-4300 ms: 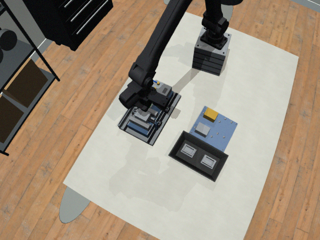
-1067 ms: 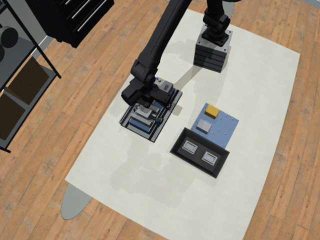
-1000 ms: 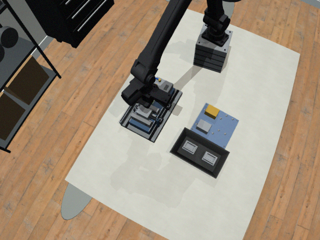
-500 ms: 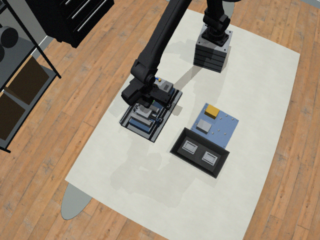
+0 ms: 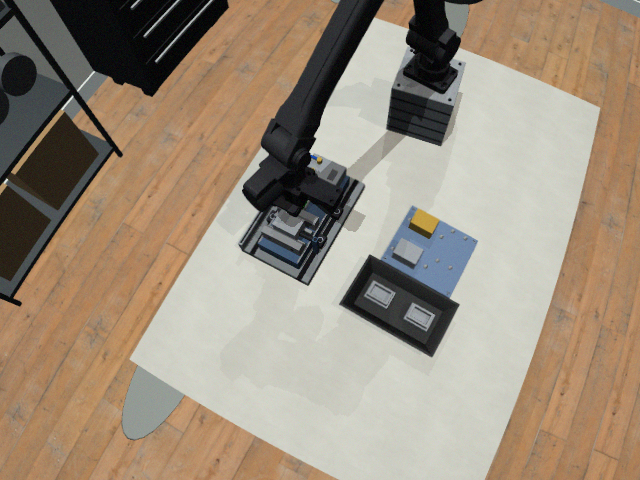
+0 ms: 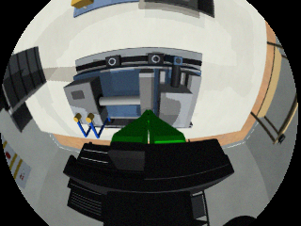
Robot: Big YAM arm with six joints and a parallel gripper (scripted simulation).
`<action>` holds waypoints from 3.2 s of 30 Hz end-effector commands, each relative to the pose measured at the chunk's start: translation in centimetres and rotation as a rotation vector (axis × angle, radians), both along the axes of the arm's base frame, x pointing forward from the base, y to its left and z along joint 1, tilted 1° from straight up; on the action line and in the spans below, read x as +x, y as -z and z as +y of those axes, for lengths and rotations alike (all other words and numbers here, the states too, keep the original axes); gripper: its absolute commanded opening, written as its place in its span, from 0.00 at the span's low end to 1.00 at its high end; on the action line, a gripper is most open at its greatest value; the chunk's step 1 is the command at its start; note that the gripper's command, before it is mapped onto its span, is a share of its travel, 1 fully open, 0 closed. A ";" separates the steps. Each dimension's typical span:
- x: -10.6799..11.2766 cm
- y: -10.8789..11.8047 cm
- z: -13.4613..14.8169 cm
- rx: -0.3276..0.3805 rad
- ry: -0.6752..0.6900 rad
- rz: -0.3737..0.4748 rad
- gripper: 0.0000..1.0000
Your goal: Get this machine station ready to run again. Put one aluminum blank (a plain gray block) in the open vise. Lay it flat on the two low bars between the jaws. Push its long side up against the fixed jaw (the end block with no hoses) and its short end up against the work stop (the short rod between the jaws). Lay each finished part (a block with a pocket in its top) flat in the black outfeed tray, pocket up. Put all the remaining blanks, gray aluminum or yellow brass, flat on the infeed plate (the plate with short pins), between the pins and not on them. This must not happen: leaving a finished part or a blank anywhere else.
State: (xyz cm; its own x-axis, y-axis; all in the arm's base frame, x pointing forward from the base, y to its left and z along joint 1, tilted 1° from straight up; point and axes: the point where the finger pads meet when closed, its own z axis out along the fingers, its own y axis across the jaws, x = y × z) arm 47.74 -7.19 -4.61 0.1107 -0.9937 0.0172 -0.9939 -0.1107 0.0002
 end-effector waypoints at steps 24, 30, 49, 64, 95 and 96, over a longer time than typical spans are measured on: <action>0.9 0.8 -0.6 0.003 -0.004 -0.009 0.00; 0.6 1.3 -0.6 0.004 -0.004 -0.004 0.00; -0.2 2.4 -0.5 0.006 -0.003 0.010 0.00; -0.3 2.6 -0.5 0.006 -0.003 0.013 0.00; -0.3 2.7 -0.5 0.007 -0.002 0.014 0.00; -0.3 2.7 -0.5 0.007 -0.002 0.014 0.00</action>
State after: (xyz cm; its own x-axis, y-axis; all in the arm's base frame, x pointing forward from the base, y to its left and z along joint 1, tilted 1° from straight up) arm 48.03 -7.23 -5.97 0.1107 -0.9937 0.0183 -0.9938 -0.1108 -0.0042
